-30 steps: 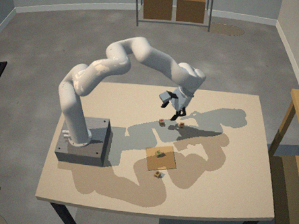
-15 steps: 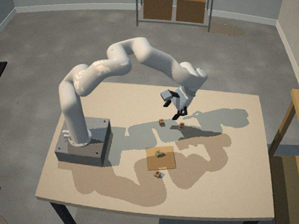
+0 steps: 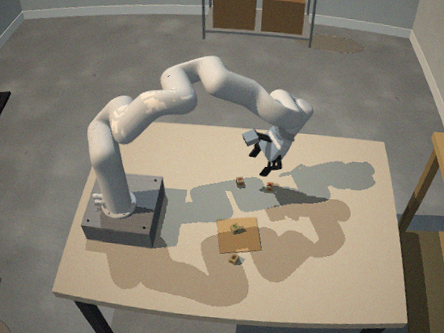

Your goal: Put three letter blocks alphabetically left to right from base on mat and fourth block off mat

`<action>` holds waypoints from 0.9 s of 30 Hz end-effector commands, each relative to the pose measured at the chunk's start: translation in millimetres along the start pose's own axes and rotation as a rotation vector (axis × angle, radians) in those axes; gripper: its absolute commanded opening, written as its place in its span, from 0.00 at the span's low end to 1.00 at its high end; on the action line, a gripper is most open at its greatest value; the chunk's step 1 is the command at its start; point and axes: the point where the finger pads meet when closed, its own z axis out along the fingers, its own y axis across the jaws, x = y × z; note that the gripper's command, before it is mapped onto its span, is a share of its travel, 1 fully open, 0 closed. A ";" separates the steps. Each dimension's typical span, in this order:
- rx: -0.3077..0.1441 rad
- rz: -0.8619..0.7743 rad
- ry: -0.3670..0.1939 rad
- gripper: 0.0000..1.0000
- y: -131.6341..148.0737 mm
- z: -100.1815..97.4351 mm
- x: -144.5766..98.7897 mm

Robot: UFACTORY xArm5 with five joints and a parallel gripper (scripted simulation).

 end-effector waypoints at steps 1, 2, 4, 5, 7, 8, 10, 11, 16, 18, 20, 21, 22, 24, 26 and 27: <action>-0.001 0.025 -0.006 1.00 -1.3 -6.1 -2.0; -0.001 0.025 -0.006 1.00 -1.3 -6.1 -2.0; -0.001 0.025 -0.006 1.00 -1.3 -6.1 -2.0; -0.001 0.025 -0.006 1.00 -1.3 -6.1 -2.0; -0.001 0.025 -0.006 1.00 -1.3 -6.1 -2.0; -0.002 0.068 -0.013 1.00 -3.5 -12.6 -4.6; -0.005 0.113 -0.021 1.00 -5.9 -19.3 -7.1; -0.005 0.113 -0.021 1.00 -5.9 -19.3 -7.1; -0.005 0.113 -0.021 1.00 -5.9 -19.3 -7.1; -0.005 0.113 -0.021 1.00 -5.9 -19.3 -7.1; -0.007 0.160 -0.028 1.00 -8.4 -26.4 -9.4; -0.010 0.209 -0.036 1.00 -11.0 -33.7 -11.6; -0.010 0.209 -0.036 1.00 -11.0 -33.7 -11.6; -0.010 0.209 -0.036 1.00 -11.0 -33.7 -11.6; -0.010 0.209 -0.036 1.00 -11.0 -33.7 -11.6; -0.010 0.209 -0.036 1.00 -11.0 -33.7 -11.6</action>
